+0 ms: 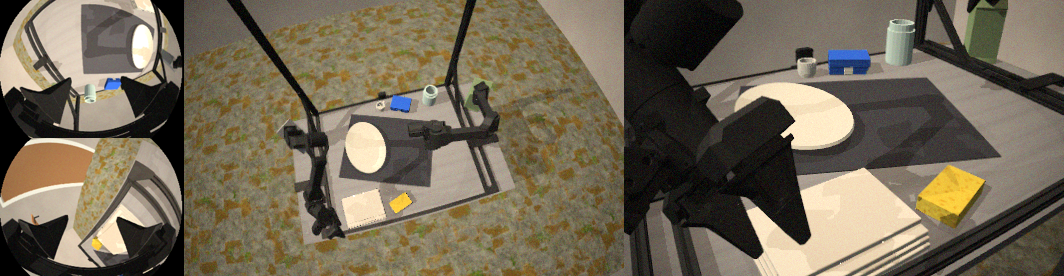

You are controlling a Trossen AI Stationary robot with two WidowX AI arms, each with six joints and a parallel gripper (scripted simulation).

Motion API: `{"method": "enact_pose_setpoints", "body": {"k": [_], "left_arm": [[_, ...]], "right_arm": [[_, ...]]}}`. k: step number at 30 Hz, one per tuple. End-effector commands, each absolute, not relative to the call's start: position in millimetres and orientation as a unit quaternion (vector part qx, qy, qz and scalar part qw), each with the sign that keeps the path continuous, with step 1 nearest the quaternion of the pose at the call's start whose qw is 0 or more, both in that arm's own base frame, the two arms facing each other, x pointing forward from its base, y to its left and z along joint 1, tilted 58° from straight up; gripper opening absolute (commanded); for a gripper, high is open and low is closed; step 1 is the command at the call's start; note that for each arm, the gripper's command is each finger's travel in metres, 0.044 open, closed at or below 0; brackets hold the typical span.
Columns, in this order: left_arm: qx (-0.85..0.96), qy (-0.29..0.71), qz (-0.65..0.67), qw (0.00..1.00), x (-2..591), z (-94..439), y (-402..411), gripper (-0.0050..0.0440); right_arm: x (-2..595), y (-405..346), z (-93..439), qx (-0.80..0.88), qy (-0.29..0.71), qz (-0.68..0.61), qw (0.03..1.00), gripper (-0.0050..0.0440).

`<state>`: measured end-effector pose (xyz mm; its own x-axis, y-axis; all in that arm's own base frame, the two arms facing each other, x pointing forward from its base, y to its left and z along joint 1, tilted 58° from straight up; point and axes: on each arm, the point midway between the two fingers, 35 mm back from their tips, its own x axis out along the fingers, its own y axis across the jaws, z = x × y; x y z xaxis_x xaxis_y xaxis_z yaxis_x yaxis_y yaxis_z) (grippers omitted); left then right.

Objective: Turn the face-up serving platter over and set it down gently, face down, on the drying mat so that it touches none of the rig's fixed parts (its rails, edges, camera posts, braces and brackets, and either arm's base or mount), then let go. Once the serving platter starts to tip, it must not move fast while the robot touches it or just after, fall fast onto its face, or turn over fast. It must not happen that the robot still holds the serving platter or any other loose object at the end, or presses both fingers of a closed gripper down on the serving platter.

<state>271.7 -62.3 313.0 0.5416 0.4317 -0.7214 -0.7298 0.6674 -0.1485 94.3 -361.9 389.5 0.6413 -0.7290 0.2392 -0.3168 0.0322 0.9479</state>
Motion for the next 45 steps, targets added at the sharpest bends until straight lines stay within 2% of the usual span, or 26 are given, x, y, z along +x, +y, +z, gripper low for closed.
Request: {"method": "enact_pose_setpoints", "body": {"k": [1, 18, 24, 45], "left_arm": [[-0.222, 0.335, 0.342, 0.849, 271.7, 313.0, -62.3, 0.044], [-0.224, 0.334, 0.339, 0.851, 273.7, 311.6, -63.9, 0.044], [-0.225, 0.316, 0.296, 0.873, 303.9, 276.0, -91.7, 0.044], [-0.272, 0.231, 0.187, 0.915, 352.3, 218.1, -145.8, 0.044]], "right_arm": [[94.3, -361.9, 389.5, 0.674, -0.388, -0.17, 0.605, 0.044], [95.9, -360.7, 388.5, 0.674, -0.386, -0.171, 0.607, 0.044], [128.4, -333.4, 366.5, 0.657, -0.338, -0.178, 0.65, 0.044], [181.2, -269.4, 316.3, 0.607, -0.237, -0.177, 0.738, 0.044]]}}
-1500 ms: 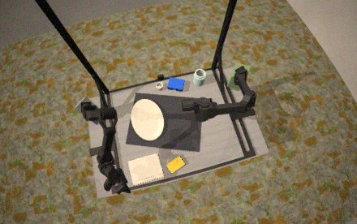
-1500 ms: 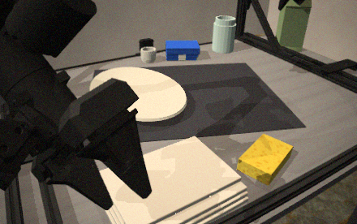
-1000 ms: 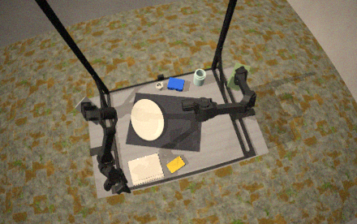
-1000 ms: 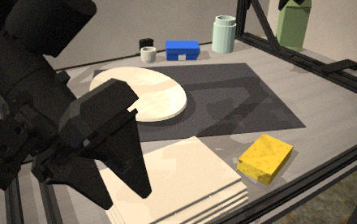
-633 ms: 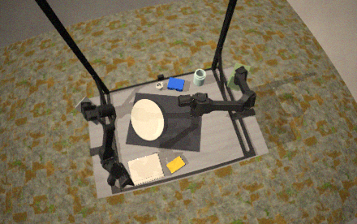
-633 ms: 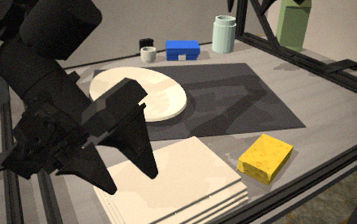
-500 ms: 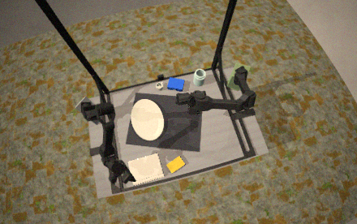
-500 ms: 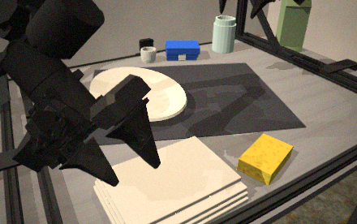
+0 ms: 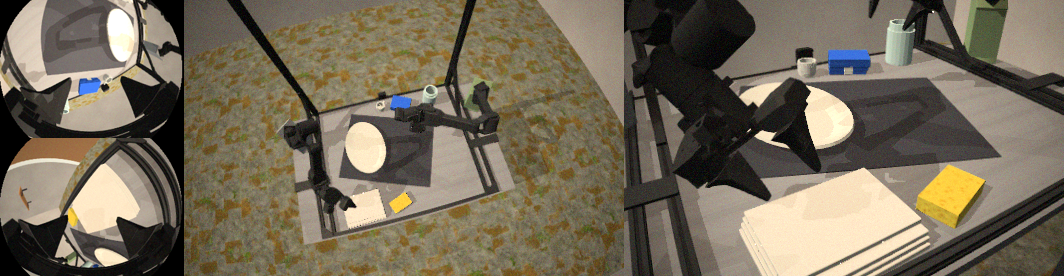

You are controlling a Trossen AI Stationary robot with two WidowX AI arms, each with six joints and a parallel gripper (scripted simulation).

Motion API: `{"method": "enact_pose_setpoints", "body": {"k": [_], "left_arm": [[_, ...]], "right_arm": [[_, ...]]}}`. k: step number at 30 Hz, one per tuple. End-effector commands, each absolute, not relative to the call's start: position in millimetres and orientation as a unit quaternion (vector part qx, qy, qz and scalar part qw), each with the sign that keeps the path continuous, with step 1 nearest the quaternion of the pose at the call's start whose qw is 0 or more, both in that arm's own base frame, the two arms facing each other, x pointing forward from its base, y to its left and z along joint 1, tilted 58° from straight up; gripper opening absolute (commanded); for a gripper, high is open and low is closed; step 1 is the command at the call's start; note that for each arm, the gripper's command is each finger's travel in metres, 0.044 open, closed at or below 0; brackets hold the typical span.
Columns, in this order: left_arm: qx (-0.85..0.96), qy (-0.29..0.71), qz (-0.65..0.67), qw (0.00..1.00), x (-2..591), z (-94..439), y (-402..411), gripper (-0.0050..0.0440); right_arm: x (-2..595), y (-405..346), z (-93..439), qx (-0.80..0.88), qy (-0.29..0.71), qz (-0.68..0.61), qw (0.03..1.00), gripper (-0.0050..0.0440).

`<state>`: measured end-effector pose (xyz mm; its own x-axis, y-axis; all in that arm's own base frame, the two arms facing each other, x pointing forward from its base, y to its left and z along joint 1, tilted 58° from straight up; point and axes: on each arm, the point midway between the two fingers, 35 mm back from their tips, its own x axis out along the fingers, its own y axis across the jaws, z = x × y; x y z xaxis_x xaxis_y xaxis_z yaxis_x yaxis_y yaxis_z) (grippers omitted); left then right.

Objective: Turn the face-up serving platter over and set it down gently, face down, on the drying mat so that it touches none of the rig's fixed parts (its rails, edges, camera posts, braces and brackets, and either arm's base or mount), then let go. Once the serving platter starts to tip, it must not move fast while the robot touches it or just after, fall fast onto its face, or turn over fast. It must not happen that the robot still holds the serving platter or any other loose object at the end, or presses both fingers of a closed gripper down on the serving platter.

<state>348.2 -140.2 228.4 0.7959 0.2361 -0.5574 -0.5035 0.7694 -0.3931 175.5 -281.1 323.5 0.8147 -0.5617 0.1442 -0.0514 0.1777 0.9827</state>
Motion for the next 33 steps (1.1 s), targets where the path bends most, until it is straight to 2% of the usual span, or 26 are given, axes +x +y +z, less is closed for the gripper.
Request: {"method": "enact_pose_setpoints", "body": {"k": [1, 24, 33], "left_arm": [[-0.274, 0.227, 0.182, 0.917, 353.5, 215.7, -147.7, 0.044], [-0.33, 0.112, 0.082, 0.934, 356.5, 186.1, -171.2, 0.044], [-0.333, 0.074, 0.05, 0.939, 339.3, 168.7, -166.6, 0.044]], "right_arm": [[183.3, -266.1, 313.7, 0.604, -0.232, -0.176, 0.742, 0.044], [215.1, -198.1, 258.7, 0.532, -0.133, -0.151, 0.823, 0.044], [224.1, -164.2, 229.6, 0.488, -0.087, -0.129, 0.859, 0.044]]}}
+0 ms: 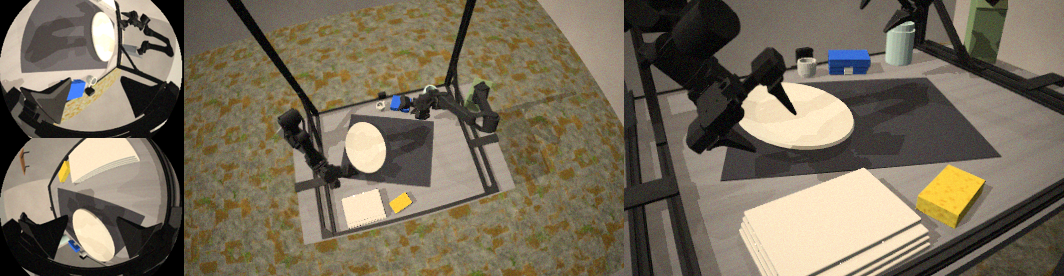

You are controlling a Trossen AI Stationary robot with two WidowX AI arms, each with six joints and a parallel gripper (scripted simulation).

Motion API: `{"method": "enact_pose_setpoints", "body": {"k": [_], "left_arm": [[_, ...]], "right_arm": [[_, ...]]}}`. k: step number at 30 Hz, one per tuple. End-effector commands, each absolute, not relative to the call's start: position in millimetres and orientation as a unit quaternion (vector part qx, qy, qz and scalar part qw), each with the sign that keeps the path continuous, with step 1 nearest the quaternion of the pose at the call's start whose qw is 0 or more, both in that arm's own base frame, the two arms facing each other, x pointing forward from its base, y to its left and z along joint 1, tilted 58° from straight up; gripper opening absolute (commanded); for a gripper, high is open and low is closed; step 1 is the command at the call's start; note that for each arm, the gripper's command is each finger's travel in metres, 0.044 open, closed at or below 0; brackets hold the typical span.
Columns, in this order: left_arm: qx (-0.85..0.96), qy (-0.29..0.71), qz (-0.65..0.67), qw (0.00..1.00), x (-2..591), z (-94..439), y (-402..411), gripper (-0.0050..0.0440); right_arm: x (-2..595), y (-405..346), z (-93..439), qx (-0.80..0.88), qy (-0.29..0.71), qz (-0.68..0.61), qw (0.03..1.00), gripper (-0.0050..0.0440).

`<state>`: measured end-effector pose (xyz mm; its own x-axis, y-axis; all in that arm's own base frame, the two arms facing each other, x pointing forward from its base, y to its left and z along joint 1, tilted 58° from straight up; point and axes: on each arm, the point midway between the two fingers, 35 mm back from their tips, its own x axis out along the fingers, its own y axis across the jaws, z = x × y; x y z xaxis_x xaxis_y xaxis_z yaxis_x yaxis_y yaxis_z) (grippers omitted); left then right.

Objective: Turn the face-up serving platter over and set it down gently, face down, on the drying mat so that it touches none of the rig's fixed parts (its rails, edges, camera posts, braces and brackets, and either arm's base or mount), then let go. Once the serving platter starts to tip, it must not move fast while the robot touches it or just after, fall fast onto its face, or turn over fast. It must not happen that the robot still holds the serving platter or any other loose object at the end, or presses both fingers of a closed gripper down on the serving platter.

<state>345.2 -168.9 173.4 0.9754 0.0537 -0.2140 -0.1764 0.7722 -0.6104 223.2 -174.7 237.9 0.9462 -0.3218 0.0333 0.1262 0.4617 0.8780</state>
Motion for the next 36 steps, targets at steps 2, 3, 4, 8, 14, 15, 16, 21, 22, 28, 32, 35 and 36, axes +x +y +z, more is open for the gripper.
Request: {"method": "enact_pose_setpoints", "body": {"k": [2, 3, 4, 8, 14, 15, 16, 21, 22, 28, 32, 35, 36], "left_arm": [[-0.336, 0.064, 0.043, 0.939, 335.5, 167.6, -165.1, 0.044], [-0.338, 0.058, 0.04, 0.938, 333.4, 167.1, -164.2, 0.044], [-0.34, 0.053, 0.037, 0.938, 331.3, 166.7, -163.2, 0.044], [-0.358, 0.028, 0.024, 0.933, 327.5, 173.9, -161.7, 0.044], [-0.356, 0.005, 0.008, 0.935, 308.6, 165.5, -150.5, 0.044], [-0.358, 0.0, 0.005, 0.934, 305.9, 165.7, -148.8, 0.044], [-0.359, -0.006, 0.002, 0.933, 303.2, 166.0, -147.0, 0.044], [-0.371, -0.033, -0.012, 0.928, 289.1, 169.6, -137.6, 0.044], [-0.374, -0.039, -0.015, 0.926, 286.2, 170.8, -135.6, 0.044], [-0.395, -0.067, -0.026, 0.916, 278.9, 181.2, -130.2, 0.044], [-0.363, -0.072, -0.019, 0.929, 289.9, 187.0, -120.1, 0.044], [-0.295, -0.078, -0.005, 0.952, 309.5, 199.0, -96.6, 0.044], [-0.273, -0.08, 0.0, 0.959, 315.2, 203.1, -87.9, 0.044]], "right_arm": [[225.4, -157.7, 223.9, 0.479, -0.078, -0.124, 0.865, 0.044], [226.0, -154.5, 221.0, 0.475, -0.074, -0.122, 0.869, 0.044], [226.5, -151.3, 218.1, 0.47, -0.069, -0.12, 0.872, 0.044], [227.4, -144.9, 212.3, 0.461, -0.061, -0.114, 0.878, 0.044], [229.7, -122.4, 191.3, 0.426, -0.031, -0.094, 0.899, 0.044], [229.8, -119.4, 188.5, 0.421, -0.027, -0.091, 0.902, 0.044], [229.9, -116.5, 185.6, 0.416, -0.024, -0.089, 0.905, 0.044], [230.1, -102.5, 171.8, 0.392, -0.006, -0.074, 0.917, 0.044], [230.0, -99.9, 169.1, 0.387, -0.002, -0.071, 0.919, 0.044], [229.8, -94.4, 163.3, 0.377, 0.005, -0.065, 0.924, 0.044], [237.1, -87.3, 169.5, 0.371, 0.007, -0.057, 0.927, 0.044], [250.8, -70.9, 182.4, 0.359, 0.01, -0.04, 0.932, 0.044], [255.0, -64.9, 186.7, 0.355, 0.011, -0.034, 0.934, 0.044]]}}
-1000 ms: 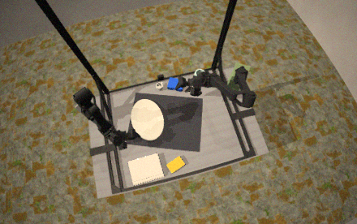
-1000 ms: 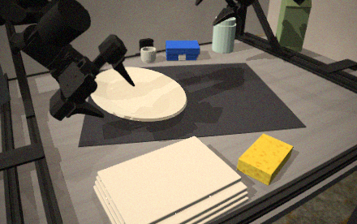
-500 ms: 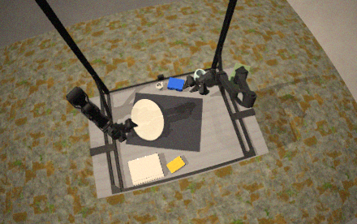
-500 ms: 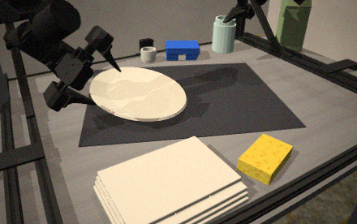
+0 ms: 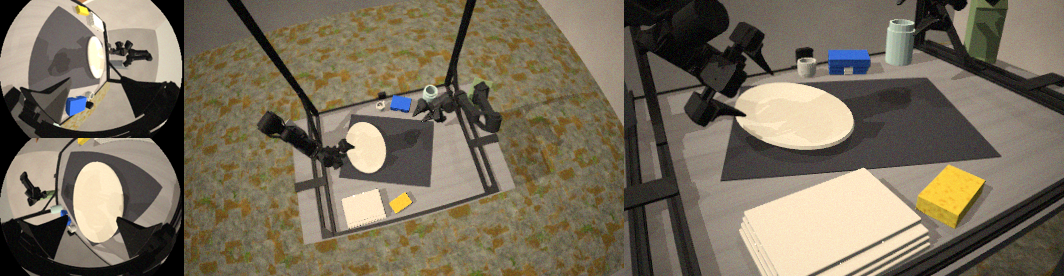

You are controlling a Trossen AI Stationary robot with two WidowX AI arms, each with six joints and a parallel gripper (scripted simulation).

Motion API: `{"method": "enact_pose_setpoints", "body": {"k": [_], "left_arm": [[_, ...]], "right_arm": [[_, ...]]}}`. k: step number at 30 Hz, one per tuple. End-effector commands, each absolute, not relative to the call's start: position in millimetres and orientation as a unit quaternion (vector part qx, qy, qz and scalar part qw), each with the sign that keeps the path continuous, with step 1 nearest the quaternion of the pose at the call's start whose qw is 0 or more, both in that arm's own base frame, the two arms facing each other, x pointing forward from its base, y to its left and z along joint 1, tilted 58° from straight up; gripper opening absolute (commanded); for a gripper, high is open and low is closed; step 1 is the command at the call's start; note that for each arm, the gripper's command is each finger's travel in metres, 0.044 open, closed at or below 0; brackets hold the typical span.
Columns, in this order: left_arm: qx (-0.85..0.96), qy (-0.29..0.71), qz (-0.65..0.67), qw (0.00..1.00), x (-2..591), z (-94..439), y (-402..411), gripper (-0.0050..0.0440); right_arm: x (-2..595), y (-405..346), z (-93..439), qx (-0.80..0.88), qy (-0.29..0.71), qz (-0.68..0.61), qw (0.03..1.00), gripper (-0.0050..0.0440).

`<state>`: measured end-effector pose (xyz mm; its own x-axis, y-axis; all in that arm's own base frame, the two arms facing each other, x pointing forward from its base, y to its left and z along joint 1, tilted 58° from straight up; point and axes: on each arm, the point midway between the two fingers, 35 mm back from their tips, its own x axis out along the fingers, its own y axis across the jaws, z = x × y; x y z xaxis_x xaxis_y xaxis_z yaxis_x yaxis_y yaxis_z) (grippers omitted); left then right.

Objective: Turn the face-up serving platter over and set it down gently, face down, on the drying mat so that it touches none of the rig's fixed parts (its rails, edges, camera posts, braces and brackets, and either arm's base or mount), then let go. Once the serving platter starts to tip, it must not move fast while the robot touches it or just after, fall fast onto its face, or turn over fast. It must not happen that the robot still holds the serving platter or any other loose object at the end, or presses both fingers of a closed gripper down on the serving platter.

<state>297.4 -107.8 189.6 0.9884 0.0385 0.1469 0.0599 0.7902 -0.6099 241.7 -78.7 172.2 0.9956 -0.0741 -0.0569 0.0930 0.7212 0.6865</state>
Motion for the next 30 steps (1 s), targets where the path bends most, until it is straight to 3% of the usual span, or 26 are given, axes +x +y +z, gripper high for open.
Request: {"method": "enact_pose_setpoints", "body": {"k": [1, 16, 30], "left_arm": [[-0.25, -0.081, 0.006, 0.965, 320.3, 207.1, -78.8, 0.044], [-0.033, -0.075, 0.057, 0.995, 338.6, 248.9, 19.9, 0.044], [0.184, -0.032, 0.106, 0.977, 294.0, 289.3, 113.2, 0.044]], "right_arm": [[258.9, -58.6, 191.1, 0.351, 0.011, -0.028, 0.936, 0.044], [281.6, 12.5, 234.6, 0.323, 0.011, 0.029, 0.946, 0.044], [269.3, 96.2, 281.3, 0.309, 0.009, 0.089, 0.947, 0.044]]}}
